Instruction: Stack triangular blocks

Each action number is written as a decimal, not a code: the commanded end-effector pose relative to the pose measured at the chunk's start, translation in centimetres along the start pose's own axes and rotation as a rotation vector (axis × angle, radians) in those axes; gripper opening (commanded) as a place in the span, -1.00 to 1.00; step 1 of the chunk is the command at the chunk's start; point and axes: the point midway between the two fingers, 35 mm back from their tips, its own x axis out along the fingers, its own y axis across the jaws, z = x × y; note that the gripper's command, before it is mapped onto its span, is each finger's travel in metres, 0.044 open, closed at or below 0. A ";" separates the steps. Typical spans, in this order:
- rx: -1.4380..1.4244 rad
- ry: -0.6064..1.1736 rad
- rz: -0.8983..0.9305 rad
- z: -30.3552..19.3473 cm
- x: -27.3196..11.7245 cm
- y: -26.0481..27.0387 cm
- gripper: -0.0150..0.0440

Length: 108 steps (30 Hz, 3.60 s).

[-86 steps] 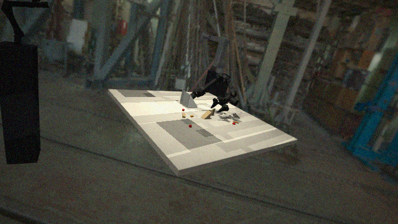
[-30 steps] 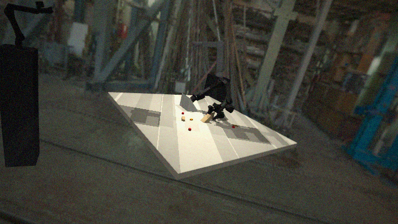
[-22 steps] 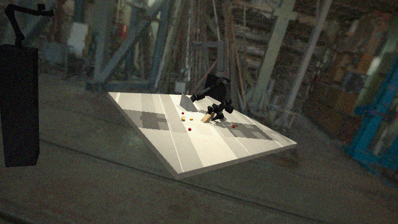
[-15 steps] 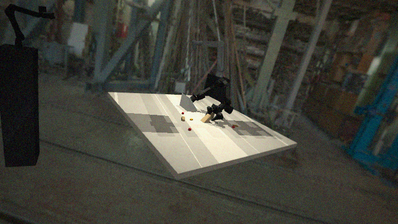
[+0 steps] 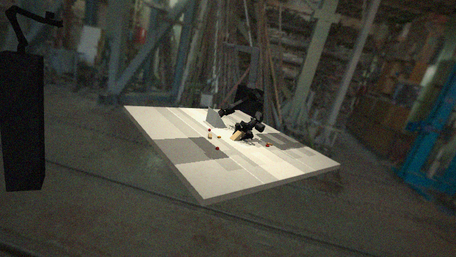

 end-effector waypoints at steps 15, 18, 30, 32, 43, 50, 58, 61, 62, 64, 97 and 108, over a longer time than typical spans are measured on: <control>0.007 0.001 -0.012 -0.1 0.5 -0.5 0.20; 0.007 0.001 -0.012 -0.1 0.5 -0.5 0.00; 0.008 0.124 -0.009 1.0 0.3 -0.3 -0.49; 0.008 0.176 -0.008 1.4 0.3 -0.3 -0.49; 0.010 0.459 -0.006 3.6 0.6 -0.3 -0.49; 0.010 0.638 -0.005 4.9 1.0 -0.3 -0.49; 0.011 0.846 -0.003 6.3 1.9 -0.4 -0.49; 0.012 0.925 -0.002 6.8 2.2 -0.4 -0.49; 0.012 0.951 -0.001 6.9 2.4 -0.4 -0.49; 0.012 1.003 -0.001 7.2 2.6 -0.4 -0.49; 0.012 1.216 -0.012 8.1 3.9 -0.7 1.00; 0.094 1.150 0.019 14.8 -2.0 -0.7 1.00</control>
